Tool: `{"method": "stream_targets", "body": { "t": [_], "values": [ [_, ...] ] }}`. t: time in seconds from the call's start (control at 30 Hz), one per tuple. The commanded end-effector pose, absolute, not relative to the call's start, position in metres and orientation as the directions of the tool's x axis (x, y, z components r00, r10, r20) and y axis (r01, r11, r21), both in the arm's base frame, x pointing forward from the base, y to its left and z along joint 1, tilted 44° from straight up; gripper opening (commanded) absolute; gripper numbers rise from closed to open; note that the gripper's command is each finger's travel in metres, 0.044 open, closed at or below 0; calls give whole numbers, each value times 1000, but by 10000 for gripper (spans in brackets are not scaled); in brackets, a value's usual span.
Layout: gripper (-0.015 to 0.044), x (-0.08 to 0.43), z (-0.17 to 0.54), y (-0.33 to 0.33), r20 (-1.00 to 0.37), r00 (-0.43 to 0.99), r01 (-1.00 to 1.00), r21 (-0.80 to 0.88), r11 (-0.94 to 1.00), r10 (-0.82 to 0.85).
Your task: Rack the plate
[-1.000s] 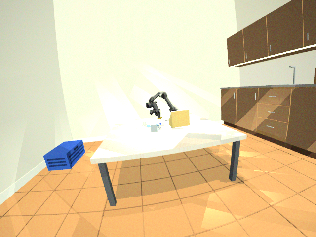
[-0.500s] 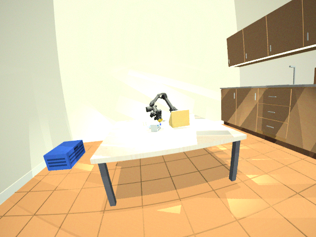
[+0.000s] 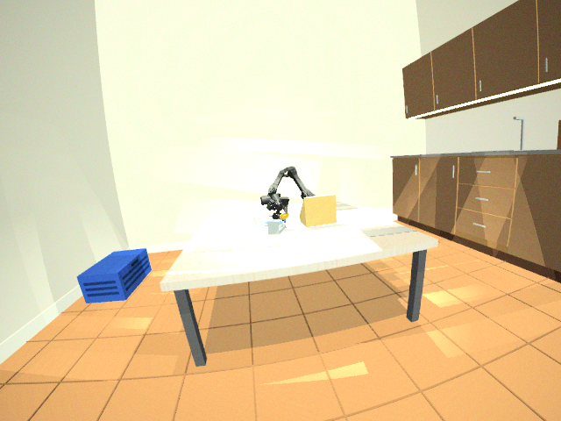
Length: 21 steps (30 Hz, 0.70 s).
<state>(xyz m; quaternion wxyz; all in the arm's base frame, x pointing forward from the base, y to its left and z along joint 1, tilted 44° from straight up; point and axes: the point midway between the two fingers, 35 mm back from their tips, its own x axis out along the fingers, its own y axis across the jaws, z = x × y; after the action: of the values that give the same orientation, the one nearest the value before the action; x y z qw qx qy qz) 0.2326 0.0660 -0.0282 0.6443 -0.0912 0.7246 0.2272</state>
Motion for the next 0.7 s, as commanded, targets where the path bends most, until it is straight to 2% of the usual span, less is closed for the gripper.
{"method": "stream_targets", "body": {
  "t": [0.0,0.33,0.67],
  "values": [
    [0,232,-30,64,-967,-125,-487,255,836,222],
    [0,236,-35,56,-932,-28,-652,292,700,363],
    [0,239,-35,47,-875,92,-802,218,556,476]
  ]
}}
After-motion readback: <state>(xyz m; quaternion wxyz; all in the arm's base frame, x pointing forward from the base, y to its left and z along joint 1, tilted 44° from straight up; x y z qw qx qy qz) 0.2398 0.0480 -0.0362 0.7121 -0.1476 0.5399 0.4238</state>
